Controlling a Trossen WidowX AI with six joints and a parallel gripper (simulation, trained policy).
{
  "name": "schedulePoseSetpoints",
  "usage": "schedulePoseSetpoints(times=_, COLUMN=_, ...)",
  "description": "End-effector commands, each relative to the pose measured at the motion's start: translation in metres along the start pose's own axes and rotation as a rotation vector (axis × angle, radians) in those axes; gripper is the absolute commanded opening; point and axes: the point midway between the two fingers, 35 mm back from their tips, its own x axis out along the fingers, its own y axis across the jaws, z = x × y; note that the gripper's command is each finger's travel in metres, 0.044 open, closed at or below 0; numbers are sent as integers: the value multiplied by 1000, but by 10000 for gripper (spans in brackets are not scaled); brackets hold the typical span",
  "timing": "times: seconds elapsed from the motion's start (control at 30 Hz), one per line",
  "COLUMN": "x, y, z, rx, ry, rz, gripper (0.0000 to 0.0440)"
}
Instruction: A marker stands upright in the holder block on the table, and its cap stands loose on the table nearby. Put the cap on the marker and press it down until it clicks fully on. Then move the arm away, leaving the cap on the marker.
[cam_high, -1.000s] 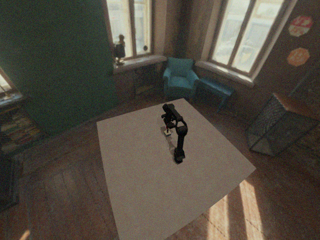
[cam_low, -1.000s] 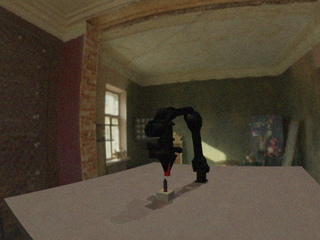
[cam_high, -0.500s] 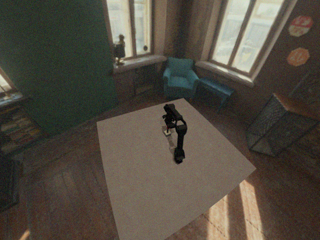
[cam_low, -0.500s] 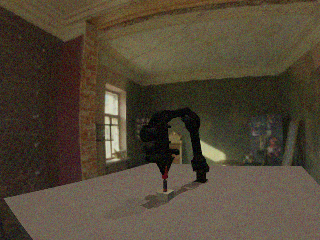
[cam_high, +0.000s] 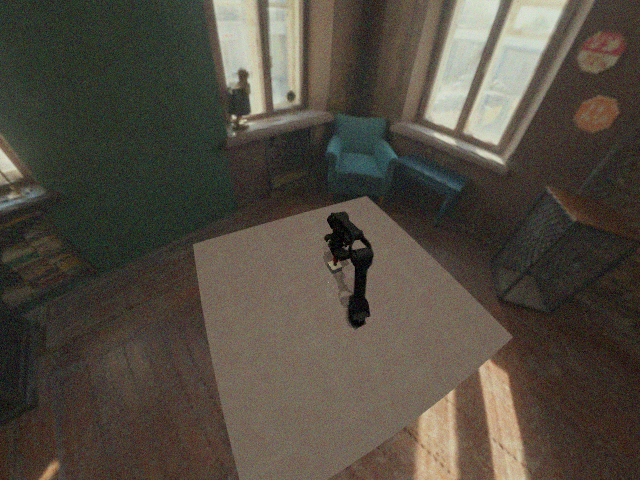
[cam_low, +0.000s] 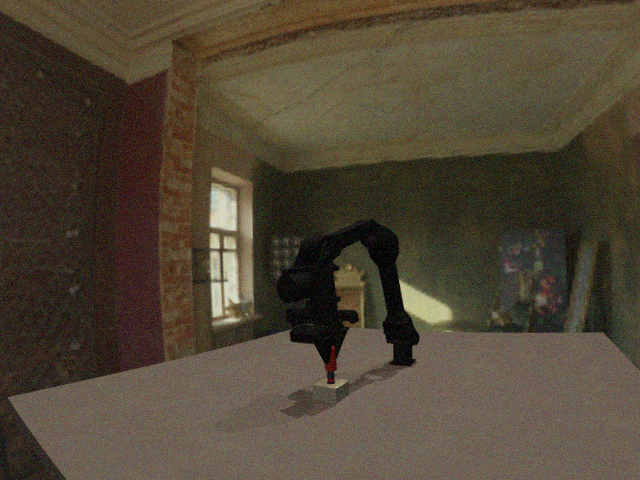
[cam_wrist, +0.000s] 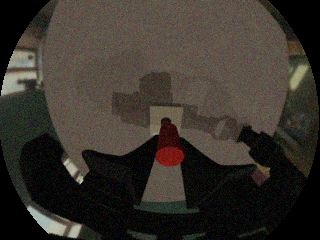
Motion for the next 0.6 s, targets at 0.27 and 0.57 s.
schedulePoseSetpoints(times=0.27, x=30, y=-4, z=-1, rx=-43, ry=18, rz=-46, gripper=30)
schedulePoseSetpoints(times=0.57, x=40, y=-10, z=2, rx=-66, ry=13, rz=-73, gripper=68)
